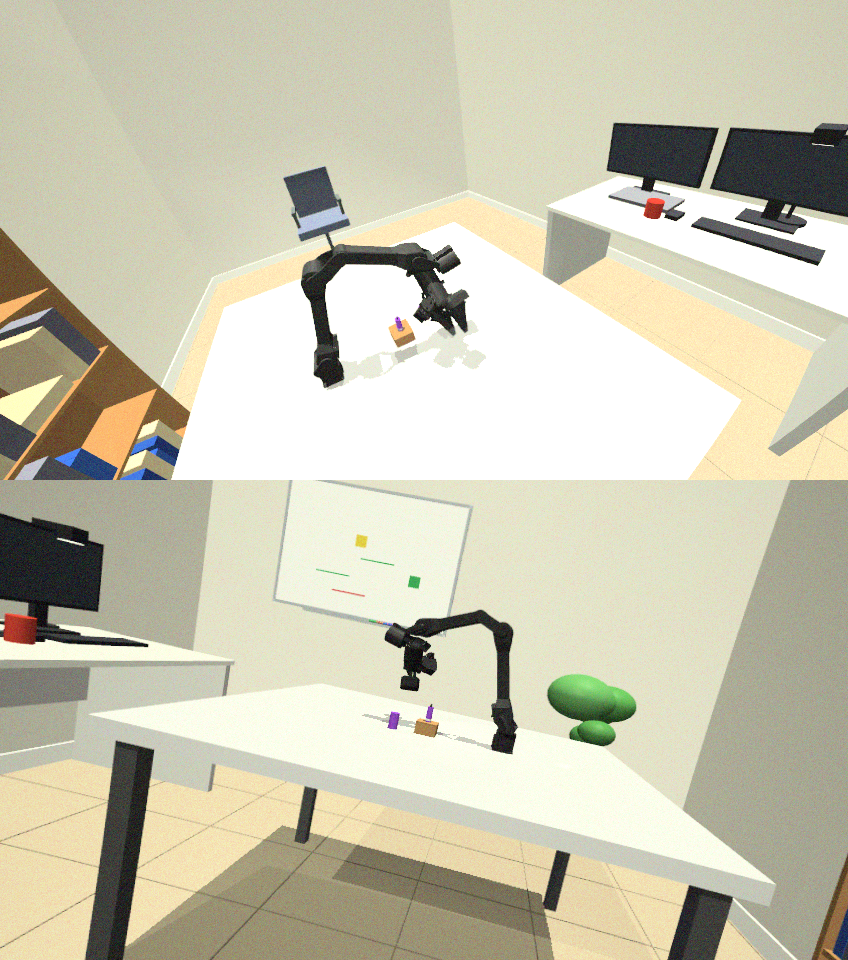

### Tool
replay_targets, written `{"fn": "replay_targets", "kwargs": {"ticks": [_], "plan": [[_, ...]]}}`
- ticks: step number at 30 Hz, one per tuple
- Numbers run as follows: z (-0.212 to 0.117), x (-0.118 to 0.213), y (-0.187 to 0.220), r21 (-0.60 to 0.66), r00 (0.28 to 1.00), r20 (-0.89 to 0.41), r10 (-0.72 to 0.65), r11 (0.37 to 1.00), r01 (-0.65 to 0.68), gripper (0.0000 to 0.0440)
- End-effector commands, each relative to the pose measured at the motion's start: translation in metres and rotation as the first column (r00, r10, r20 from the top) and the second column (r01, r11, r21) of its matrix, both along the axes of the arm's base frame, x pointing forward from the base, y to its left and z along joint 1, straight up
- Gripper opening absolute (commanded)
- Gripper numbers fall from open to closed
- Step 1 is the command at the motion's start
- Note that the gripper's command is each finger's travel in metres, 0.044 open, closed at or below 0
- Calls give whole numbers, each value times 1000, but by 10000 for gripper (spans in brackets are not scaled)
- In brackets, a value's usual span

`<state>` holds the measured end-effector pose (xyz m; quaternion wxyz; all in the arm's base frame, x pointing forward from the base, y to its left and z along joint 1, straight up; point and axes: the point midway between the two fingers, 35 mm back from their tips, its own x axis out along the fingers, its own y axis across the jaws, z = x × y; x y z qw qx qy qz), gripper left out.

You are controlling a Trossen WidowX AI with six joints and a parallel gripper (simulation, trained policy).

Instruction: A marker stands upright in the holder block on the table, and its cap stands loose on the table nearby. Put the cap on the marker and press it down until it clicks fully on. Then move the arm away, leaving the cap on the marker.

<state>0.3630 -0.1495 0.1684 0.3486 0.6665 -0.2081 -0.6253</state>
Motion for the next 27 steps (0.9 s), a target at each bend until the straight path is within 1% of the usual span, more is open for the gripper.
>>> {"fn": "replay_targets", "kwargs": {"ticks": [1,14,27], "plan": [[-2,5,10,44,1000,11,3,999,-4,318],[-15,13,44,176,1000,6,14,984,-15,320],[-25,16,82,310,1000,-13,20,951,-15,323]]}}
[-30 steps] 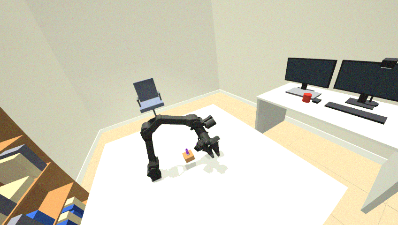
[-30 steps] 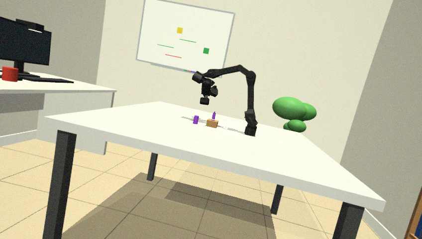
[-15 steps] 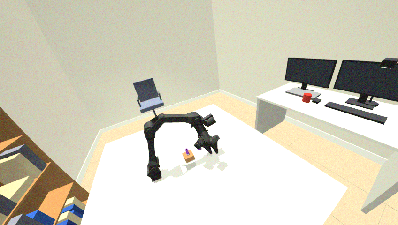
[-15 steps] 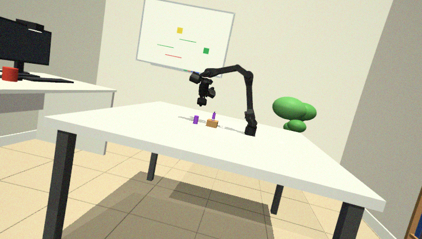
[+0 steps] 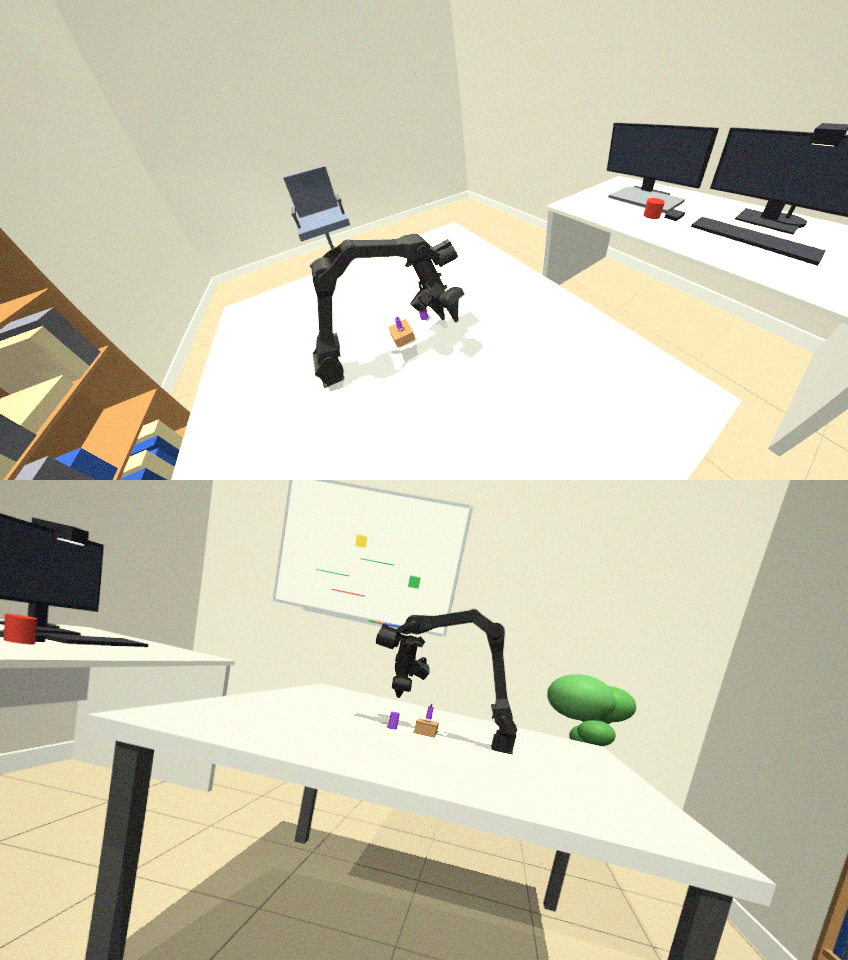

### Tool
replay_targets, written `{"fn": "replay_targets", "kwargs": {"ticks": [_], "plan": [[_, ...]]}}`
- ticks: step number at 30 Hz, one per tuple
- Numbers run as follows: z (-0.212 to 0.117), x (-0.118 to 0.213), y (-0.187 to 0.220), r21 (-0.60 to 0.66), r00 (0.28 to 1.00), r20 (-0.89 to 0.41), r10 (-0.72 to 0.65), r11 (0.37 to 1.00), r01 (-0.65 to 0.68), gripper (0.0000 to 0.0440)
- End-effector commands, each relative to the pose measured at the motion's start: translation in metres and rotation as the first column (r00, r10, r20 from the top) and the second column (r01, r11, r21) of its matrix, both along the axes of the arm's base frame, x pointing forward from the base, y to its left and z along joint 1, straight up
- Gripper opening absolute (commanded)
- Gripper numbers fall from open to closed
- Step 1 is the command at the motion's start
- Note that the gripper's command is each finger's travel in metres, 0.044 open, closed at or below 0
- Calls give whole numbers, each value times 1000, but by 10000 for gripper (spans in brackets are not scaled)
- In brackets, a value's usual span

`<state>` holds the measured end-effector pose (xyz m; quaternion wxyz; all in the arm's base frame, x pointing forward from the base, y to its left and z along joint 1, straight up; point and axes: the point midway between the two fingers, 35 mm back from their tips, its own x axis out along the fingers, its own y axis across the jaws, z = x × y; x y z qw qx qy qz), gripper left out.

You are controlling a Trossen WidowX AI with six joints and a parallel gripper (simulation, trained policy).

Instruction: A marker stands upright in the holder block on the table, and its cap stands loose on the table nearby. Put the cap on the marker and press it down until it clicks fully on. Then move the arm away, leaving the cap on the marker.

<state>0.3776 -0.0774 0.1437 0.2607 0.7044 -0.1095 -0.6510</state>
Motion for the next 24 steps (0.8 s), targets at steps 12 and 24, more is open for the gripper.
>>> {"fn": "replay_targets", "kwargs": {"ticks": [12,24], "plan": [[-8,0,48,164,999,-35,9,986,-3,325],[-16,-6,90,287,995,-86,43,958,-17,325]]}}
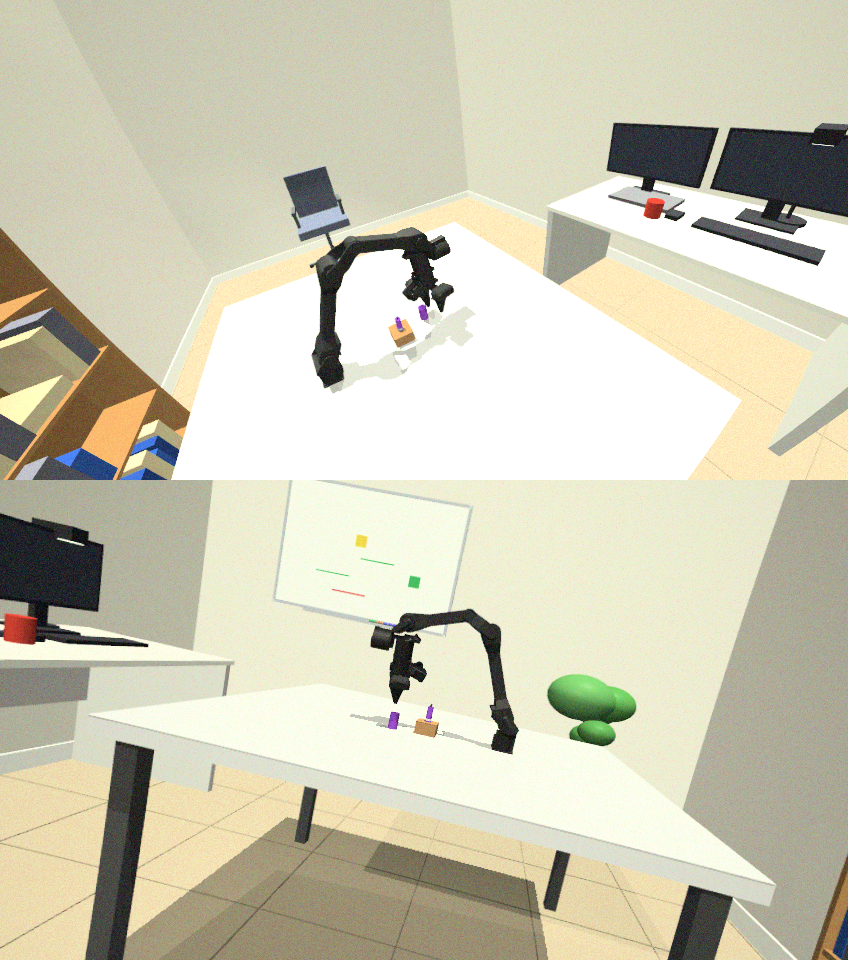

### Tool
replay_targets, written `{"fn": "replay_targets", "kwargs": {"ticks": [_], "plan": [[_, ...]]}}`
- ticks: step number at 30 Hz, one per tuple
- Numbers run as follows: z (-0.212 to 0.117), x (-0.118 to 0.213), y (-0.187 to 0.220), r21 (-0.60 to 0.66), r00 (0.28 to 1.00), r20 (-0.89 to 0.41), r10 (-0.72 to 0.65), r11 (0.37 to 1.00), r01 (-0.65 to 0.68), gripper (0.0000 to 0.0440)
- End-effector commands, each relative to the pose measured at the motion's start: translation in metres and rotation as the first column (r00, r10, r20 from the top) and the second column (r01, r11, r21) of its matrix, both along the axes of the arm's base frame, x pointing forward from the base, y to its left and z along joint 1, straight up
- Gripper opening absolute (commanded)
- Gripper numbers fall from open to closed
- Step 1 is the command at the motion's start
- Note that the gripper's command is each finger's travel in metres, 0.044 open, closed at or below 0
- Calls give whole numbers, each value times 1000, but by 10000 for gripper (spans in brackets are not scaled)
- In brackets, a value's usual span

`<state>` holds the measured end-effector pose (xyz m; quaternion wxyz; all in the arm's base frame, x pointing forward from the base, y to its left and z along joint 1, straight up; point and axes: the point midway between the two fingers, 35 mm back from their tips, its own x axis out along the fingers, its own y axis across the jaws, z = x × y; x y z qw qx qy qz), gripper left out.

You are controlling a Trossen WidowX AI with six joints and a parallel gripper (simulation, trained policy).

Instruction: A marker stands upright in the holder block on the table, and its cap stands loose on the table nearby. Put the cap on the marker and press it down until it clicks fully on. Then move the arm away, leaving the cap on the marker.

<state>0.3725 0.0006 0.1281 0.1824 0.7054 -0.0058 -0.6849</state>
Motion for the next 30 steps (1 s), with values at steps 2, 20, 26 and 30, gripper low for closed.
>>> {"fn": "replay_targets", "kwargs": {"ticks": [2,20,26,30], "plan": [[-1,-2,19,57,1000,-19,10,998,-9,324],[-19,-12,59,223,991,-113,68,974,-42,310],[-29,-14,61,258,987,-140,83,965,-45,302],[-36,-16,62,273,983,-157,95,961,-49,294]]}}
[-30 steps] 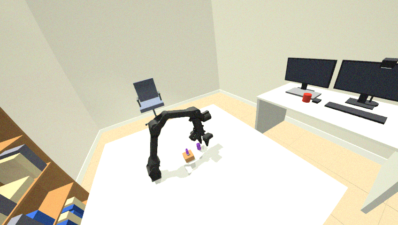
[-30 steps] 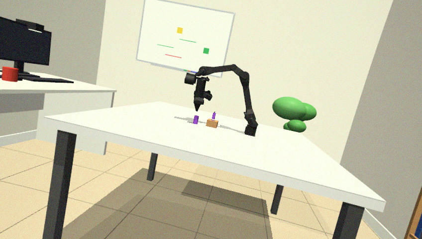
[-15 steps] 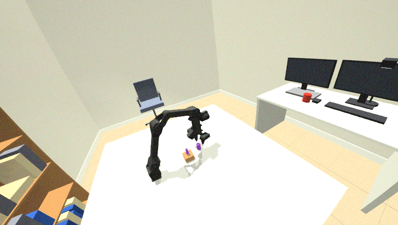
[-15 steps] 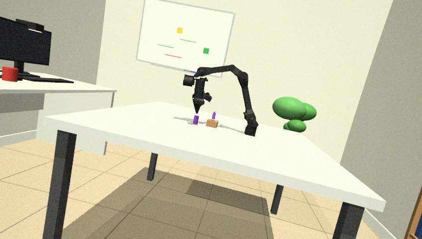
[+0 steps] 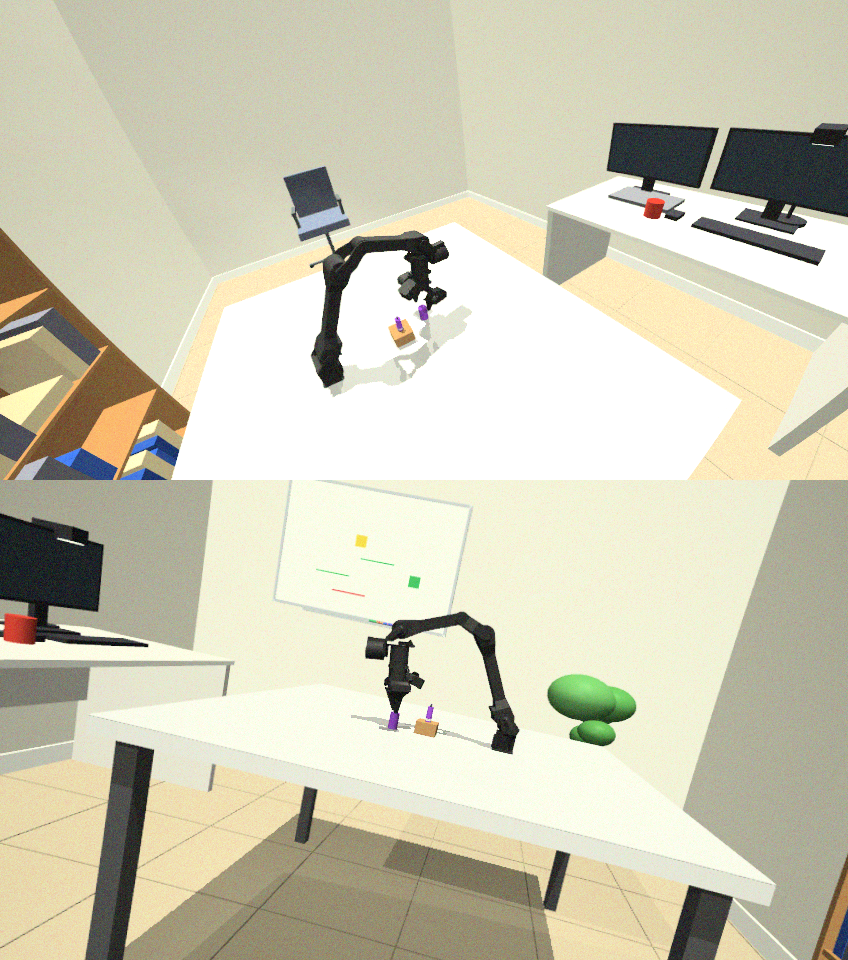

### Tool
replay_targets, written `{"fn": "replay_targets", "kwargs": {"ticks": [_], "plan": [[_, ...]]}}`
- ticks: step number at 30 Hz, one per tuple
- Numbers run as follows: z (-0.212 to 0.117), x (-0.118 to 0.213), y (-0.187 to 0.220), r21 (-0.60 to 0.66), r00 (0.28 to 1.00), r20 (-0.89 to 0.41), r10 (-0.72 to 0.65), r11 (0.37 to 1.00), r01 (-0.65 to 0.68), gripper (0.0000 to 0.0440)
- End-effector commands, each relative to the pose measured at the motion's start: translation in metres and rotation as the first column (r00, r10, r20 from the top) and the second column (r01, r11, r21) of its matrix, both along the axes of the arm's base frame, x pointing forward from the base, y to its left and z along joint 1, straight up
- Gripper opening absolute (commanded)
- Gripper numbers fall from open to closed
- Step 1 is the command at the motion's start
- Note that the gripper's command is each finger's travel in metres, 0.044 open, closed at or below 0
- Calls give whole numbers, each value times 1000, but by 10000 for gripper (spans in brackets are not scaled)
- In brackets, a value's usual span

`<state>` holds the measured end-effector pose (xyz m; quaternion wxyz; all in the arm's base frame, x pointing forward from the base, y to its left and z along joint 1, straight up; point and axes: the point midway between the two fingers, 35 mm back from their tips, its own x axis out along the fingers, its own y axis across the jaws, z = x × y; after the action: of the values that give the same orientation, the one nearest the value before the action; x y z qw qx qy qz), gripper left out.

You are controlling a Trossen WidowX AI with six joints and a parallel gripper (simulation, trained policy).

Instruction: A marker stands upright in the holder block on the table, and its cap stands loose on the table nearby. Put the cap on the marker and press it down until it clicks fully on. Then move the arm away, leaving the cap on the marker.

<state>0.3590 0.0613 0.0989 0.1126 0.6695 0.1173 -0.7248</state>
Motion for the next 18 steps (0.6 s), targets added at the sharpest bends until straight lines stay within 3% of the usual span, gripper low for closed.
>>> {"fn": "replay_targets", "kwargs": {"ticks": [1,13,16,18], "plan": [[-9,-3,1,19,1000,-24,15,1000,-14,292],[-34,-7,-2,22,997,-57,59,998,-58,253],[-37,-8,-4,15,996,-57,71,997,-70,224],[-37,-8,-4,7,996,-51,77,997,-77,177]]}}
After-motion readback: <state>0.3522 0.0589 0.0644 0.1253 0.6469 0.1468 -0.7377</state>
